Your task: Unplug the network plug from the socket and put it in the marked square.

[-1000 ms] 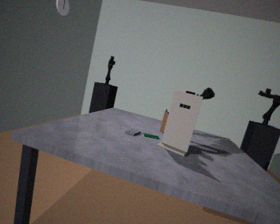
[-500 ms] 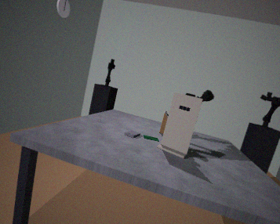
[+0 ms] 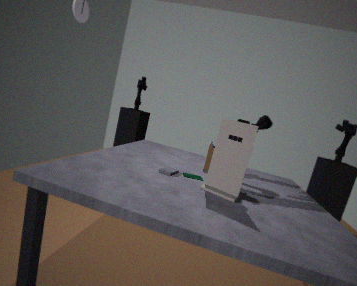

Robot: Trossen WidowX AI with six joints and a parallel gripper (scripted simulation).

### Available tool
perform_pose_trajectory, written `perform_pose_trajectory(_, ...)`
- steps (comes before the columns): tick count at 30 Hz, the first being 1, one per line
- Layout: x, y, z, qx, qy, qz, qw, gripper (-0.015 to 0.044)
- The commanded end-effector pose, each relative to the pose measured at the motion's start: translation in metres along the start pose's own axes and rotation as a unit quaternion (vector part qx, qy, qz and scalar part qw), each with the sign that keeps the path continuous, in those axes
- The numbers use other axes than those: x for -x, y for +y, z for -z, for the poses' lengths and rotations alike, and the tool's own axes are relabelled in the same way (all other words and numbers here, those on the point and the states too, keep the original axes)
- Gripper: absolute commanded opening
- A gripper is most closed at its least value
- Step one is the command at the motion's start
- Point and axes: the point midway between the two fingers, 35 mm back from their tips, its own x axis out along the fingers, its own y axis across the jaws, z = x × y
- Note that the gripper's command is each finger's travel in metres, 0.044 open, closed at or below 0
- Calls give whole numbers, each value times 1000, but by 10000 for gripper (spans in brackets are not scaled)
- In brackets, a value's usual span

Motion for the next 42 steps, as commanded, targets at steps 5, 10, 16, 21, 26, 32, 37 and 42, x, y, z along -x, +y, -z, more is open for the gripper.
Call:
perform_pose_trajectory(5,3,-1,0,-1,-3,1,1000,0)
perform_pose_trajectory(10,5,-1,1,-1,-3,1,1000,0)
perform_pose_trajectory(16,7,-1,2,-1,-3,1,1000,0)
perform_pose_trajectory(21,8,-1,3,-1,-3,1,1000,0)
perform_pose_trajectory(26,10,-1,4,-1,-3,1,1000,0)
perform_pose_trajectory(32,11,-1,5,-1,-3,2,1000,0)
perform_pose_trajectory(37,13,-1,6,-1,-3,2,1000,0)
perform_pose_trajectory(42,14,-1,6,-1,-3,2,1000,0)
